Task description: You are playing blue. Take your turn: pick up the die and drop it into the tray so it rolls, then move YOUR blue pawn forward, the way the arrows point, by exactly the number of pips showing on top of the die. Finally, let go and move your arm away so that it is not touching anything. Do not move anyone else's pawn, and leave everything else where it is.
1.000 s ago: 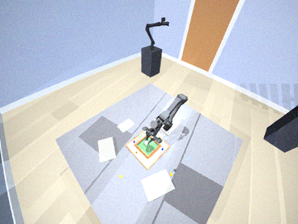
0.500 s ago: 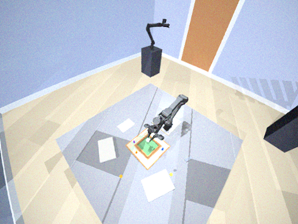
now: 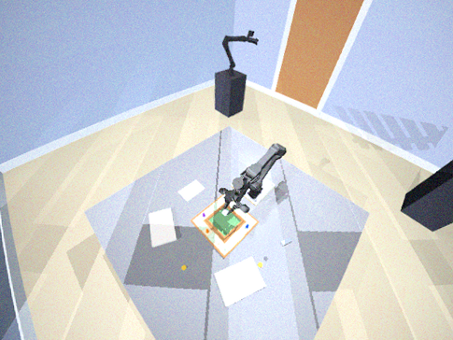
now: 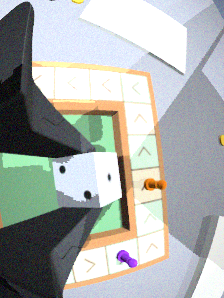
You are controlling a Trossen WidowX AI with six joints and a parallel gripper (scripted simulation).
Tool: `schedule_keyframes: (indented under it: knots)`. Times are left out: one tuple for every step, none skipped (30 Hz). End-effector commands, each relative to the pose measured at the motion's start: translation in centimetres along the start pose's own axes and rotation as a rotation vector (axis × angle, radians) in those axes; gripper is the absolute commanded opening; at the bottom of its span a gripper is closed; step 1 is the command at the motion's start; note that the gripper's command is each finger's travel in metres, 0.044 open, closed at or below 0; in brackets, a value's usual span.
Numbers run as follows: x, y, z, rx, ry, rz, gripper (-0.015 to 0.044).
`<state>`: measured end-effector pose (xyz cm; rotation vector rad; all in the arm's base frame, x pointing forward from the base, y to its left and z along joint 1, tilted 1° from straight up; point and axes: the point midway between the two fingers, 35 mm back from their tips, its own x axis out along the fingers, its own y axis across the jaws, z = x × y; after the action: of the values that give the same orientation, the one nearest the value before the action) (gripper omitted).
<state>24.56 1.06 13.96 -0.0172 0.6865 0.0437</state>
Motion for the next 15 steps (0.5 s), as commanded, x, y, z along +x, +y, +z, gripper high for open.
schedule_keyframes:
  knots:
    - [0.0, 0.0, 0.0, 0.0, 0.001, 0.0, 0.0079]
    - [0.0, 0.0, 0.0, 0.0, 0.001, 0.0, 0.0105]
    - [0.0, 0.0, 0.0, 0.0, 0.001, 0.0, 0.0131]
    - [0.0, 0.0, 0.0, 0.0, 0.001, 0.0, 0.0157]
    - [0.0, 0.0, 0.0, 0.0, 0.001, 0.0, 0.0184]
    - [0.0, 0.0, 0.0, 0.0, 0.001, 0.0, 0.021]
    - [-0.1, 0.0, 0.1, 0.0, 0.001, 0.0, 0.0236]
    - [-0.4, 0.0, 0.5, 0.001, 0.0, 0.0, 0.0263]
    - [-0.9, 0.0, 1.1, 0.001, -0.001, -0.001, 0.0289]
    - [-1.6, 0.0, 1.9, 0.002, -0.001, -0.002, 0.0315]
    - [-2.2, 0.0, 2.5, 0.003, -0.002, -0.002, 0.0341]
    - [-2.5, 0.0, 2.9, 0.003, -0.002, -0.003, 0.0368]
    - [-2.6, 0.0, 3.0, 0.004, -0.002, -0.003, 0.0394]
    - [-2.6, 0.0, 3.0, 0.004, -0.002, -0.003, 0.042]
    - [-2.6, 0.0, 3.0, 0.004, -0.002, -0.003, 0.044]
